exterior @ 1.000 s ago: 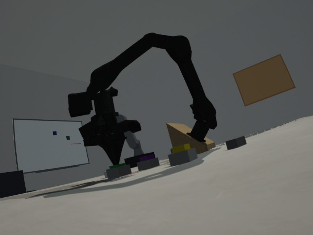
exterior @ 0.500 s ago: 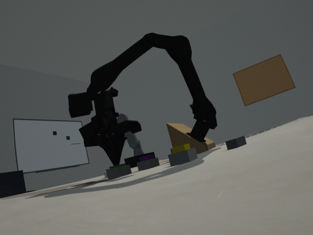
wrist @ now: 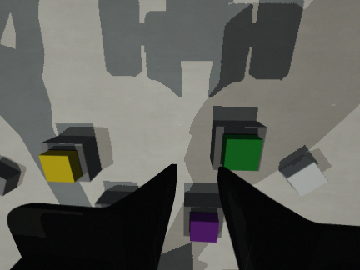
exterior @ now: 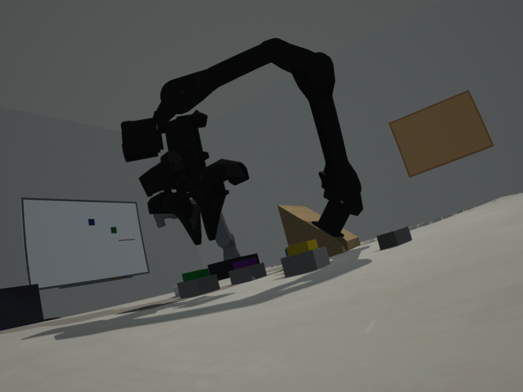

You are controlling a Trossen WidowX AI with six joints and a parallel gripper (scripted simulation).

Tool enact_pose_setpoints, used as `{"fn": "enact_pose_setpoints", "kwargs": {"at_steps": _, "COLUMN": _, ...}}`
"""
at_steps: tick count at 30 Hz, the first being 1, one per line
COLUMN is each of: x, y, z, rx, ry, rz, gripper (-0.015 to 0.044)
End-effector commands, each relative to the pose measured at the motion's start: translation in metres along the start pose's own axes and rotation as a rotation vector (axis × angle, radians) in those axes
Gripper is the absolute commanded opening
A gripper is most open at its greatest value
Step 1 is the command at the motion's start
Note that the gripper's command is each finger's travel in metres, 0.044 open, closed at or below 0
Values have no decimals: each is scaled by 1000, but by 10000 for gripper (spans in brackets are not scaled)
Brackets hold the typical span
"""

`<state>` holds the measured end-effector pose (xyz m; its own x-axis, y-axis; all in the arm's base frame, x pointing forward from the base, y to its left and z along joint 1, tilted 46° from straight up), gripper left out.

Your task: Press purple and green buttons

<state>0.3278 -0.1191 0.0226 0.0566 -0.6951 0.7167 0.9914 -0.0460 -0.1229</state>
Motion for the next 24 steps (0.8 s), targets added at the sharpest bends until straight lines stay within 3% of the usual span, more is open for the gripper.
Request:
{"fn": "enact_pose_setpoints", "kwargs": {"at_steps": 1, "x": 18, "y": -4, "z": 66, "rx": 17, "ry": -8, "rz": -11, "gripper": 230}}
{"fn": "enact_pose_setpoints", "kwargs": {"at_steps": 8, "x": 39, "y": -47, "z": 181, "rx": 16, "ry": -3, "rz": -10, "gripper": 400}}
{"fn": "enact_pose_setpoints", "kwargs": {"at_steps": 15, "x": 49, "y": -117, "z": 261, "rx": 19, "ry": 21, "rz": 1, "gripper": 400}}
{"fn": "enact_pose_setpoints", "kwargs": {"at_steps": 24, "x": 49, "y": -119, "z": 263, "rx": 19, "ry": 22, "rz": 2, "gripper": 400}}
Point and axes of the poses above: the point midway between the two fingers, 35 mm back from their tips, its own x axis back along the fingers, its own z axis across the jaws, y = z × x, the point moved 6 cm from there along x, back along the fingers, and after that the axes turned 8 degrees about -x, right-handed, at the moved point
